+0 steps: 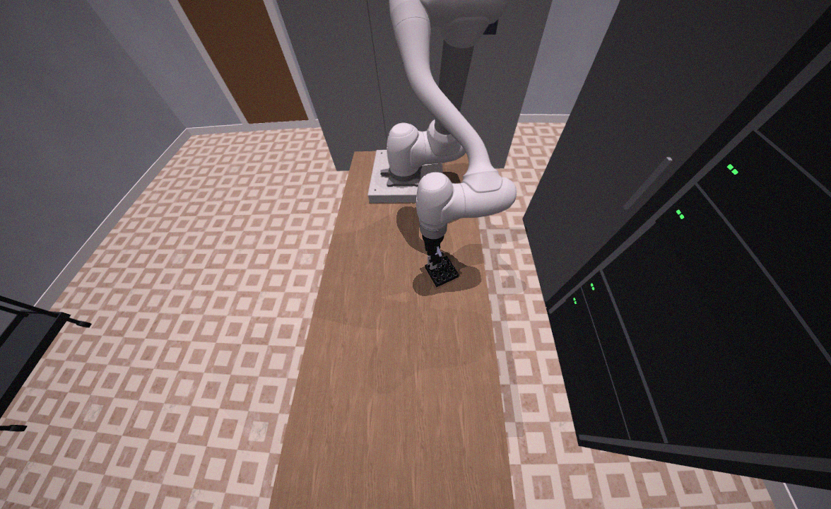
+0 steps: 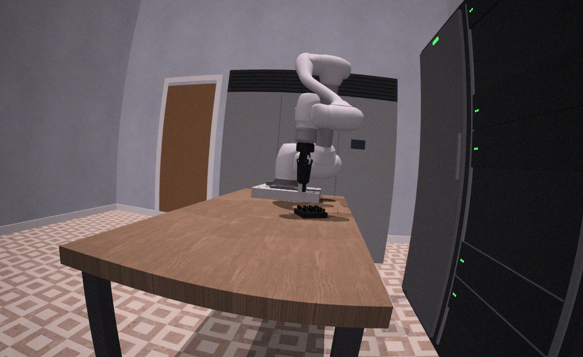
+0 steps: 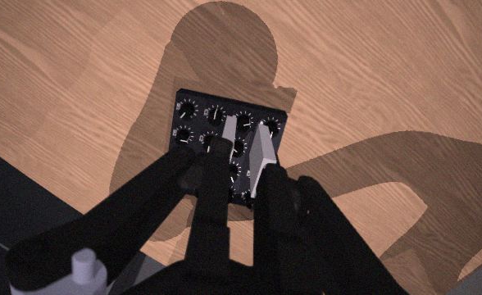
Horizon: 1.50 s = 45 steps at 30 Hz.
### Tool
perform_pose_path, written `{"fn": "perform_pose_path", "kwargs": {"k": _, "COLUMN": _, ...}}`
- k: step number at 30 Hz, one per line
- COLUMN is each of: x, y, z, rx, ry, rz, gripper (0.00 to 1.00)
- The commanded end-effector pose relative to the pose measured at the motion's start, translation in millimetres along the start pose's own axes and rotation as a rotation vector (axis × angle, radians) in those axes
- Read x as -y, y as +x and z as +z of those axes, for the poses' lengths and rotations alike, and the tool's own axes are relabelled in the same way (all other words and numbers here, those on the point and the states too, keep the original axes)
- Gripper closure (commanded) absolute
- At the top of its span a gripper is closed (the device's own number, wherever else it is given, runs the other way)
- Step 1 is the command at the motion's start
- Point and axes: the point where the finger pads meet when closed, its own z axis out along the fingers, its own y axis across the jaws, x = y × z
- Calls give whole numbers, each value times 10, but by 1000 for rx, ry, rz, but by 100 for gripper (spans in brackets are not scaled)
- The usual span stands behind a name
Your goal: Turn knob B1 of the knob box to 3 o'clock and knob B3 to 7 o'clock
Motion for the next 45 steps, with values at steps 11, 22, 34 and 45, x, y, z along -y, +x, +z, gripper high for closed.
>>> {"fn": "perform_pose_path", "kwargs": {"k": 11, "x": 1, "y": -1, "z": -33, "rx": 0, "ry": 0, "rz": -270, "gripper": 88}}
{"fn": "perform_pose_path", "kwargs": {"k": 22, "x": 1, "y": -1, "z": -85, "rx": 0, "ry": 0, "rz": -699, "gripper": 88}}
{"fn": "perform_pose_path", "kwargs": {"k": 34, "x": 1, "y": -2, "z": -138, "rx": 0, "ry": 0, "rz": -1135, "gripper": 88}}
{"fn": "perform_pose_path", "kwargs": {"k": 45, "x": 1, "y": -2, "z": -186, "rx": 0, "ry": 0, "rz": -1532, "gripper": 88}}
